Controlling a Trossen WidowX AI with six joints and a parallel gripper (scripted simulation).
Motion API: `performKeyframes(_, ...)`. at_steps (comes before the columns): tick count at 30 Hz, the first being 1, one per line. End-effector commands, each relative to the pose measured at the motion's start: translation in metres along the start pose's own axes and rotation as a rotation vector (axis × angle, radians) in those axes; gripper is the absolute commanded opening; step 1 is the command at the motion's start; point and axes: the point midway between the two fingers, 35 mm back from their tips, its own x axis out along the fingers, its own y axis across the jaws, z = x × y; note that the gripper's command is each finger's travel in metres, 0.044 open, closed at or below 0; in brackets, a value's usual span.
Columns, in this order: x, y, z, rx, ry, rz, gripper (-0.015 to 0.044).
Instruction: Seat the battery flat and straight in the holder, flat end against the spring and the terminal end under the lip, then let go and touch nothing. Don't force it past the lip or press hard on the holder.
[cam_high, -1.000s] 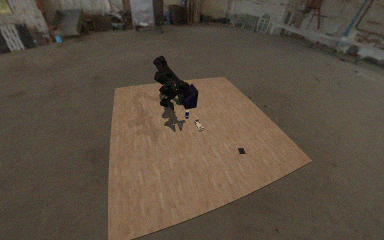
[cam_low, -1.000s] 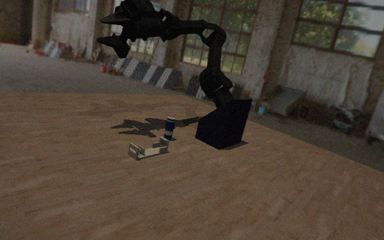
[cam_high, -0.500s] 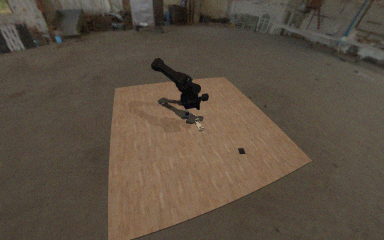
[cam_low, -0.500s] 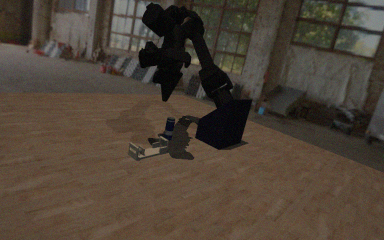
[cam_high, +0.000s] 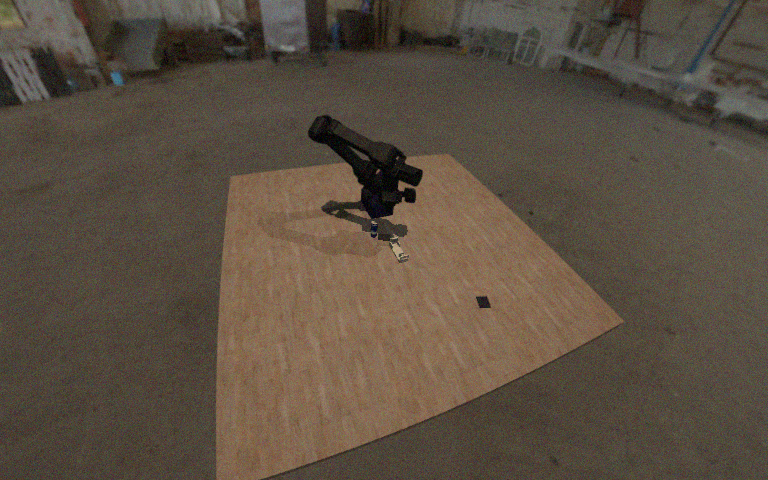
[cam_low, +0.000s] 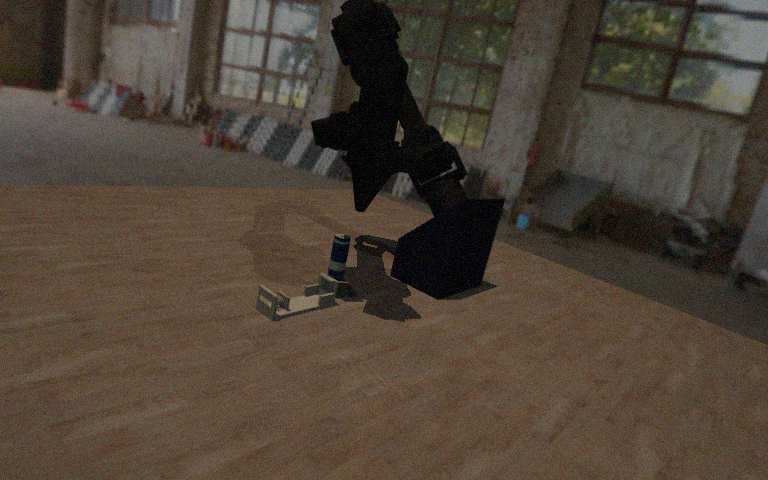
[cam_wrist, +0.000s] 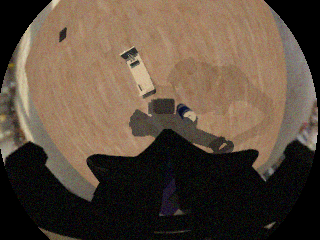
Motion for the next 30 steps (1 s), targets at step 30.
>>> performKeyframes(30, 0.077, -0.028, 0.003, -0.005, -0.003, -0.013, 0.0000)
